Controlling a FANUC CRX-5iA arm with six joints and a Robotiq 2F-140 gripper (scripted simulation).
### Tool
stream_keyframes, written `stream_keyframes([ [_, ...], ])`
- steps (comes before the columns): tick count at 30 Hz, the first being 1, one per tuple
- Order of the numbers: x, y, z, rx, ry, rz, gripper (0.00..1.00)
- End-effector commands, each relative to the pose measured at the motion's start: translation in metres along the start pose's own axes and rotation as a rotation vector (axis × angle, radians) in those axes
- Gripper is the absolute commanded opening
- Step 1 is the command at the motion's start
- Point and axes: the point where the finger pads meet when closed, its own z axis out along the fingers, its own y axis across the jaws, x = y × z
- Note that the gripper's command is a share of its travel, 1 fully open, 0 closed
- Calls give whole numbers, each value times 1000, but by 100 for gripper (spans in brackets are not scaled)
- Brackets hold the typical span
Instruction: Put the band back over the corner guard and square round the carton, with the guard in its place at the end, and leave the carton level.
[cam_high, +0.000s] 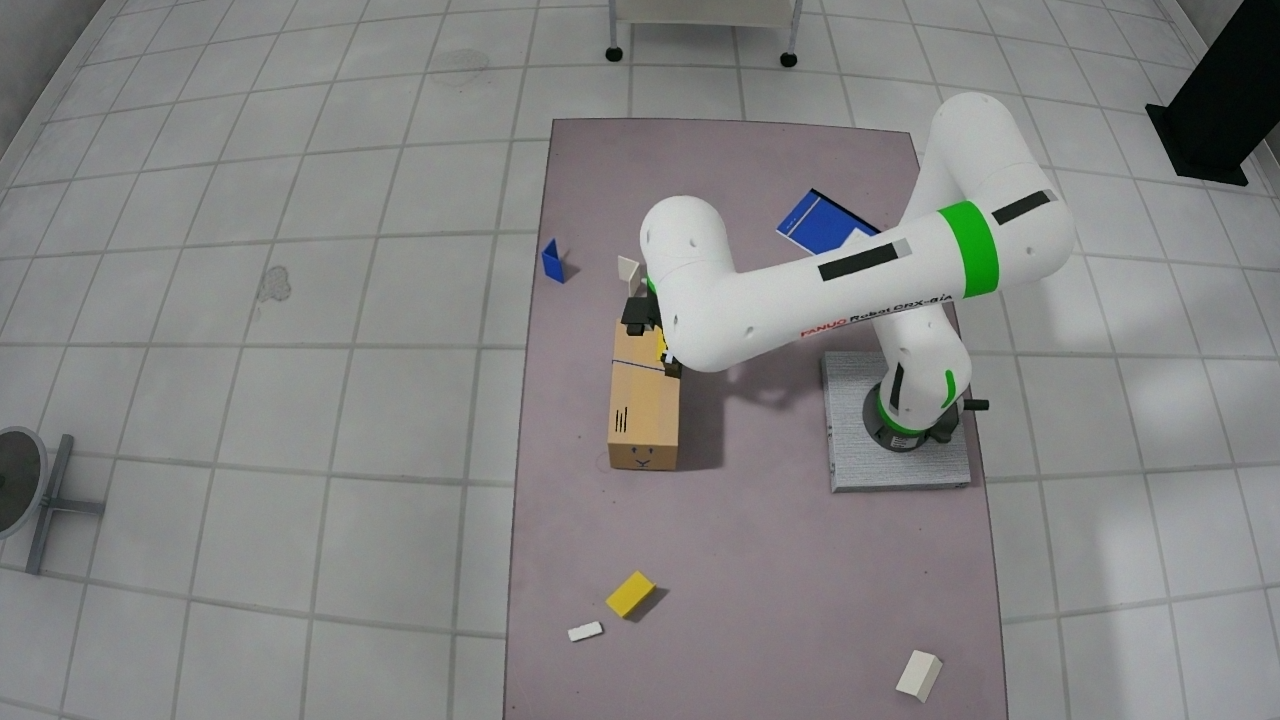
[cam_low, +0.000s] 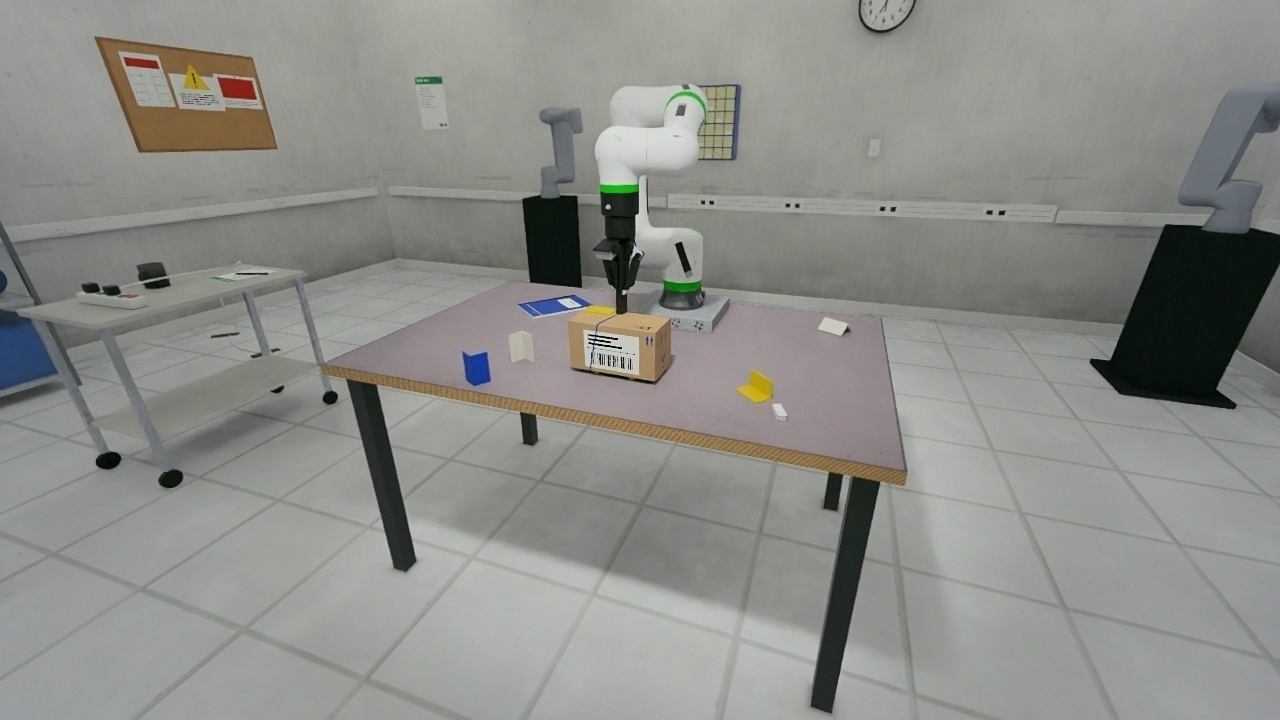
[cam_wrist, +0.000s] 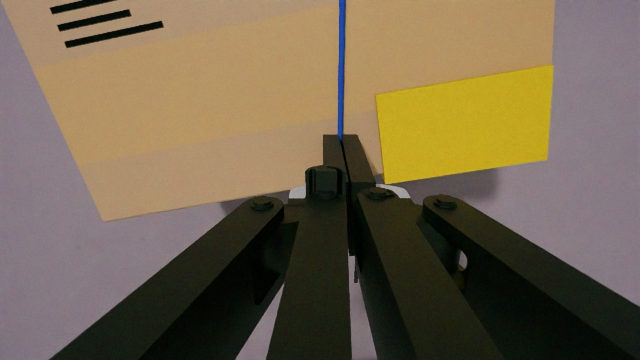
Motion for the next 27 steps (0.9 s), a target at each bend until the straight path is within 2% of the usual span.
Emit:
stream_keyframes([
  [1,0,0,-1,0,2,0,10],
  [27,0,0,-17,0,2,0,10],
])
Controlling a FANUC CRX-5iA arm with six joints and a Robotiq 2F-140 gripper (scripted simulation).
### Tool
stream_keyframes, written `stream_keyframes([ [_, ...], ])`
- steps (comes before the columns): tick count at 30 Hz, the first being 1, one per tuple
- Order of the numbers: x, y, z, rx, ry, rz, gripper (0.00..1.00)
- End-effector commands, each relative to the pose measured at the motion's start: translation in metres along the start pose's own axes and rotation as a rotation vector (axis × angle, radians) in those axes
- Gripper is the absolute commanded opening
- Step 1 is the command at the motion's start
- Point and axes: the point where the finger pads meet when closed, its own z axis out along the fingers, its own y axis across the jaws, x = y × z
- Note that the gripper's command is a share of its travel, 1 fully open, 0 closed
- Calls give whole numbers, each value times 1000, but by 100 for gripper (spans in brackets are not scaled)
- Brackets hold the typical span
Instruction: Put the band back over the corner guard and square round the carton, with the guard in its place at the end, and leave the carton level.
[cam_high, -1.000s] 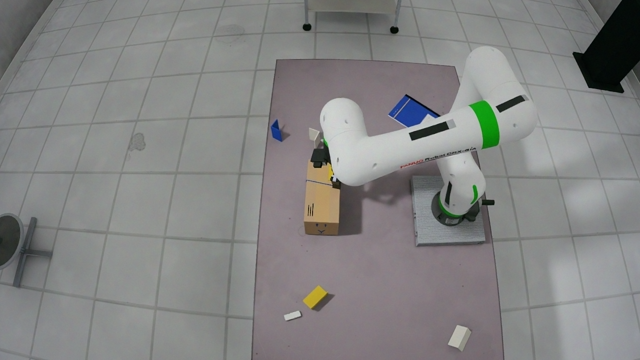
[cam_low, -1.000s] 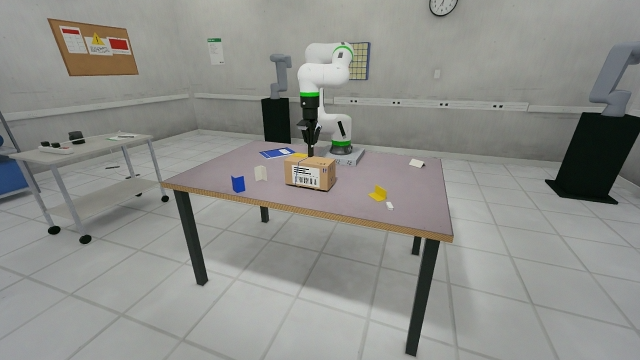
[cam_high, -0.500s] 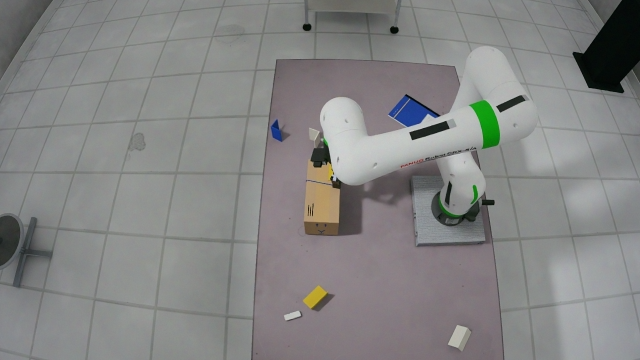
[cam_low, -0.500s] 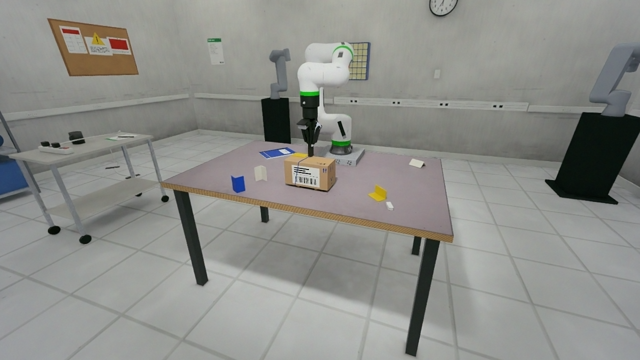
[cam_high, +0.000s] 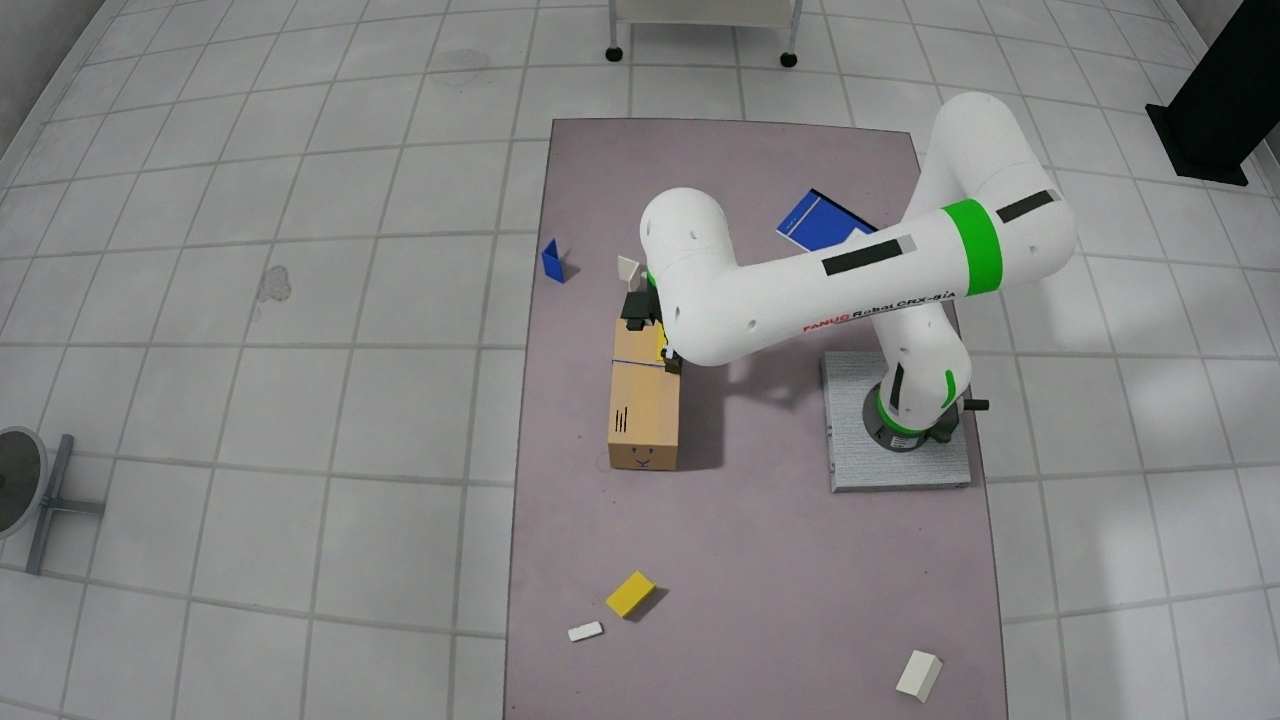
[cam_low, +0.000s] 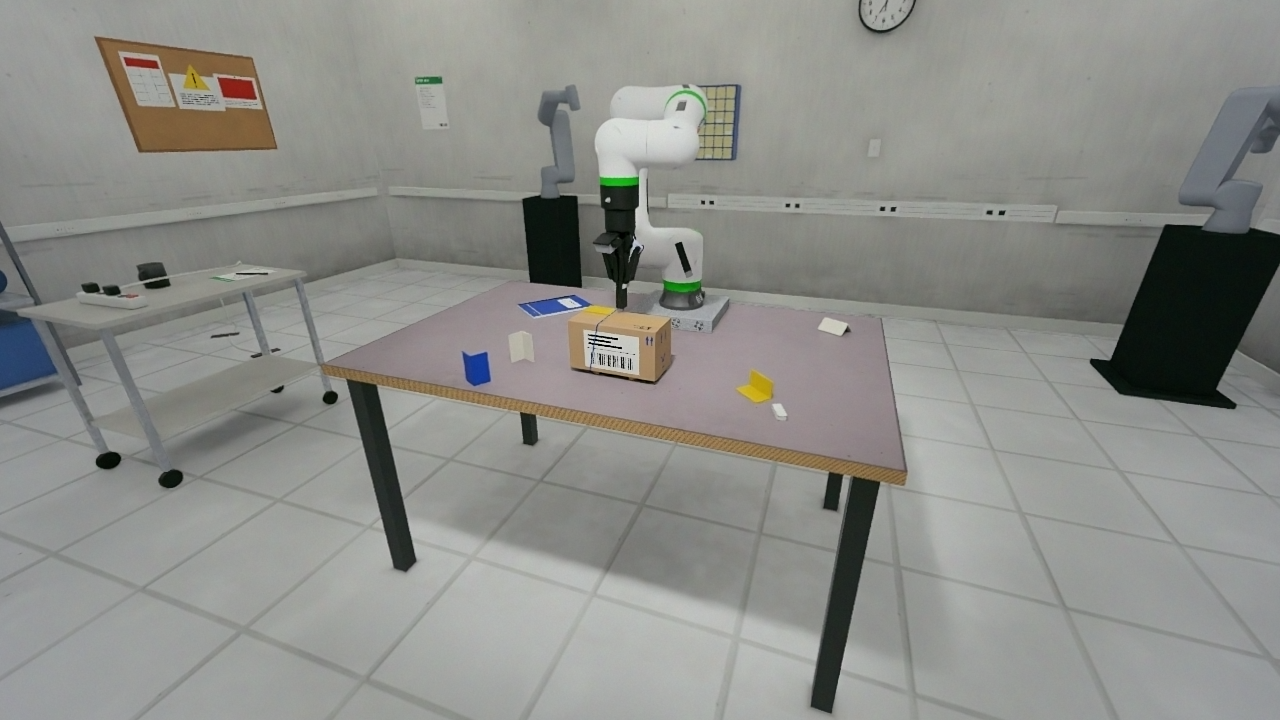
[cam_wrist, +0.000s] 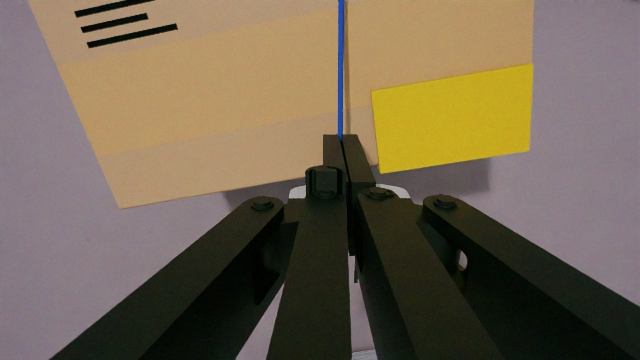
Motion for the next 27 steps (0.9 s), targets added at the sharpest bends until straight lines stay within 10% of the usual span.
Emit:
stream_keyframes([
  [1,0,0,-1,0,2,0,10],
  [27,-3,1,-1,0,2,0,10],
])
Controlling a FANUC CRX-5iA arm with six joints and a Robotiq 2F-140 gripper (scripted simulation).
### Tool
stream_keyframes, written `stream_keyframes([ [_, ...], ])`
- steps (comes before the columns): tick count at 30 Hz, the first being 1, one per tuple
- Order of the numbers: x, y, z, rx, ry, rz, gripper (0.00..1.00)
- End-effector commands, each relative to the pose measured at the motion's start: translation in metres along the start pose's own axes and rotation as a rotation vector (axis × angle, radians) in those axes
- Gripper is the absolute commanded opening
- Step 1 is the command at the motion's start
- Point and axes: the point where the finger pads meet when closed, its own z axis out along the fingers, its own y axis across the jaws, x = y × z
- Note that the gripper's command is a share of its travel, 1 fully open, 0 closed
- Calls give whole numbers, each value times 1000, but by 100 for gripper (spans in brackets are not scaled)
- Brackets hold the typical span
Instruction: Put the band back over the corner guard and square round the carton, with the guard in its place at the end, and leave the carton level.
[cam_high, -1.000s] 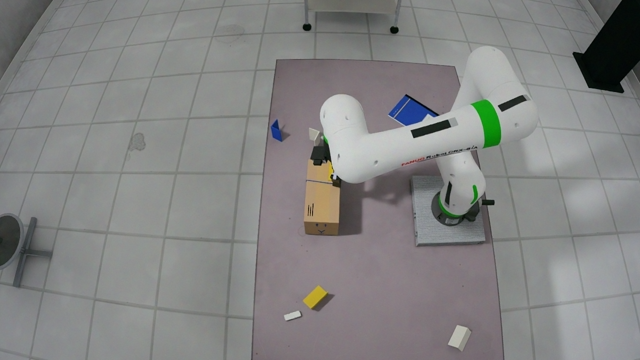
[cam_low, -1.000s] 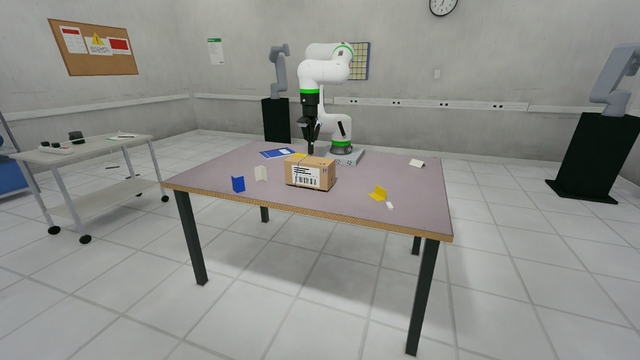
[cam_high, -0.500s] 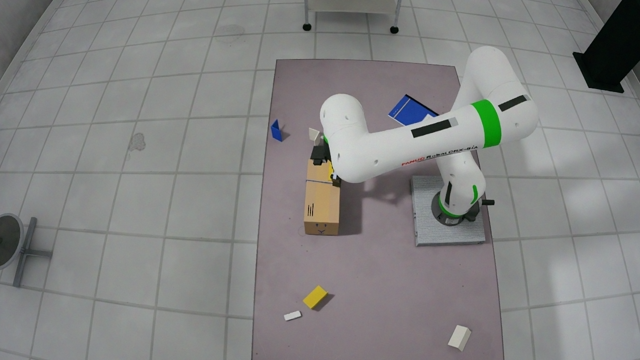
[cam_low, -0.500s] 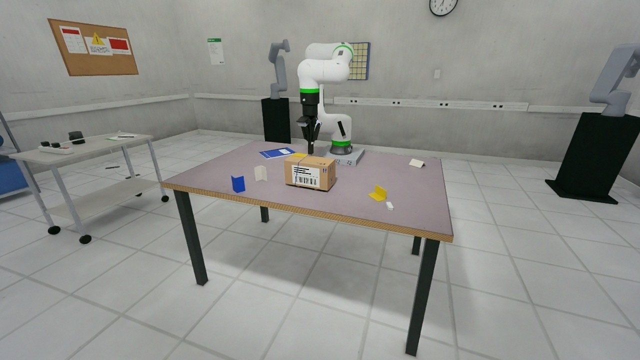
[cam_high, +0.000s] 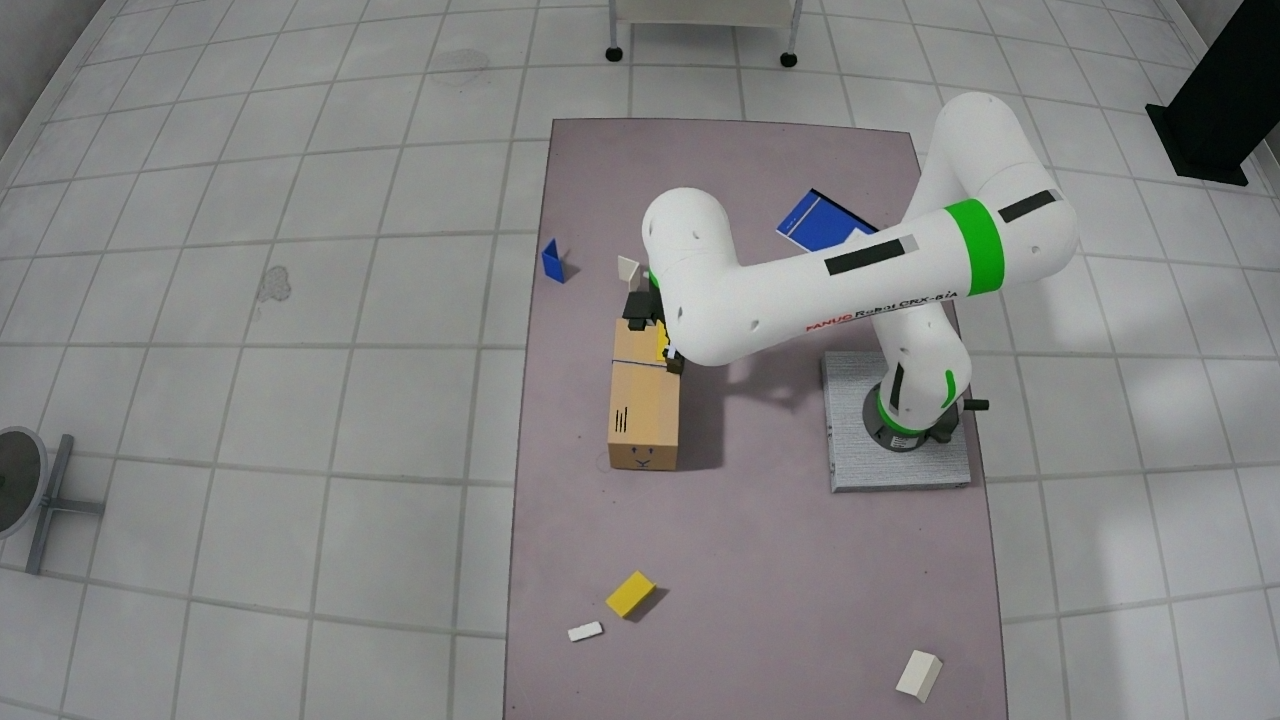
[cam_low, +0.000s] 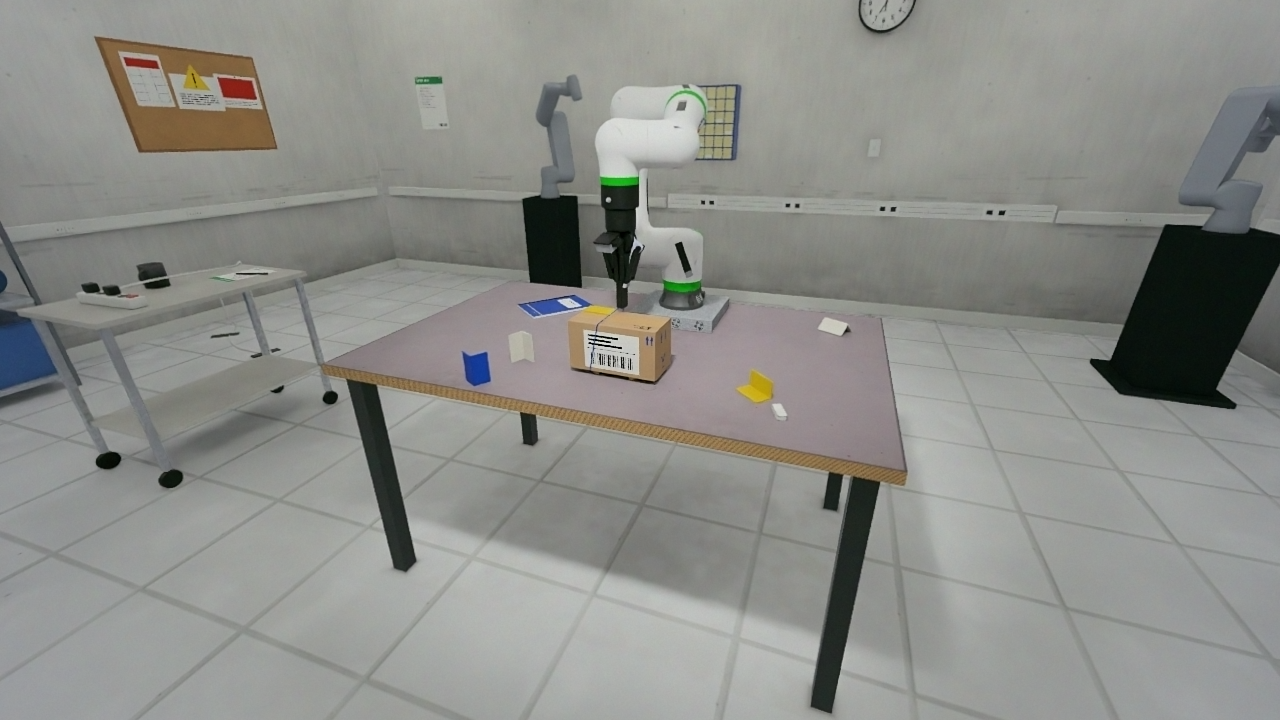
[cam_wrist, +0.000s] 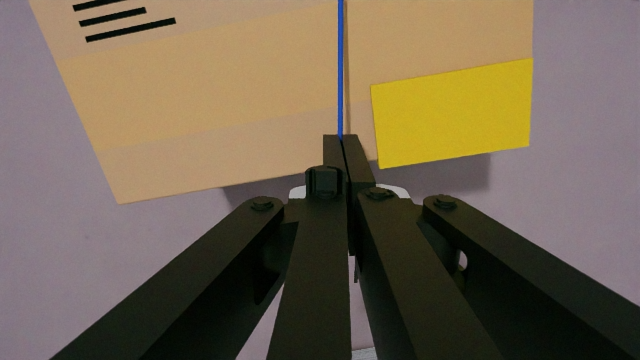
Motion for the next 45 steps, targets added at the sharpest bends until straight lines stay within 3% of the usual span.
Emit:
stream_keyframes([
  [1,-1,0,-1,0,2,0,10],
  [26,-24,5,-1,0,2,0,10],
  [45,-26,6,-1,0,2,0,10],
])
